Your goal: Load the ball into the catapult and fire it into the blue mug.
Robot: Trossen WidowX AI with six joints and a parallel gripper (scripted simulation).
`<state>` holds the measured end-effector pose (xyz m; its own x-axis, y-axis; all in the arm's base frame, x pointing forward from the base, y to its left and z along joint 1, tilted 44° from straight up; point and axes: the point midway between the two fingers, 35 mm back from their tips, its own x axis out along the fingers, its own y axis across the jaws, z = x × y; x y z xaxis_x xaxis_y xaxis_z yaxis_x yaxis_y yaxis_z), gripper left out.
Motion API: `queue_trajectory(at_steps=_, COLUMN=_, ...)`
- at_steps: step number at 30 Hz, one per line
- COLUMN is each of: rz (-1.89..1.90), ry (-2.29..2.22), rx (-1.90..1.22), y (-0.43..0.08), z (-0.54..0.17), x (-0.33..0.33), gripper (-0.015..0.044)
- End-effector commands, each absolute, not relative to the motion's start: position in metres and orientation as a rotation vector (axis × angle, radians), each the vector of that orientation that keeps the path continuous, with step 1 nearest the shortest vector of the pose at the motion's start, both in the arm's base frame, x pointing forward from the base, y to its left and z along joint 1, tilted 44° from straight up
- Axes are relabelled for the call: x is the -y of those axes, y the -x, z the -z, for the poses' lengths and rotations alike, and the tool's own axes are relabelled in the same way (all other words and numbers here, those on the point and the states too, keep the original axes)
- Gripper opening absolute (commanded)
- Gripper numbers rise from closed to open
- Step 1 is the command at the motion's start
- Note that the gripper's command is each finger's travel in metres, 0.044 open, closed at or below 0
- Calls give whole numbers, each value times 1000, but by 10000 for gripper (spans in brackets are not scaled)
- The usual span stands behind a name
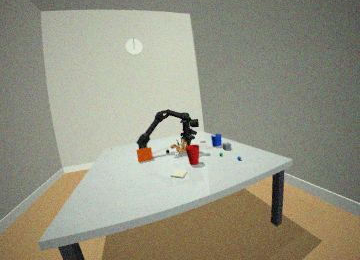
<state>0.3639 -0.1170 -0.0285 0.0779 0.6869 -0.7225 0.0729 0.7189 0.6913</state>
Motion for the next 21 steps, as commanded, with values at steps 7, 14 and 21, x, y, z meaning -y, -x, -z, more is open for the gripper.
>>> queue_trajectory(at_steps=7, rz=-502, ry=-681, rx=-1431, y=-365, z=38, x=112, gripper=0)
queue_trajectory(at_steps=14, rz=-501, ry=-682, rx=-1431, y=-366, z=46, x=104, gripper=0)
queue_trajectory(at_steps=21, rz=-512, ry=-672, rx=-1439, y=-366, z=51, x=97, gripper=0)
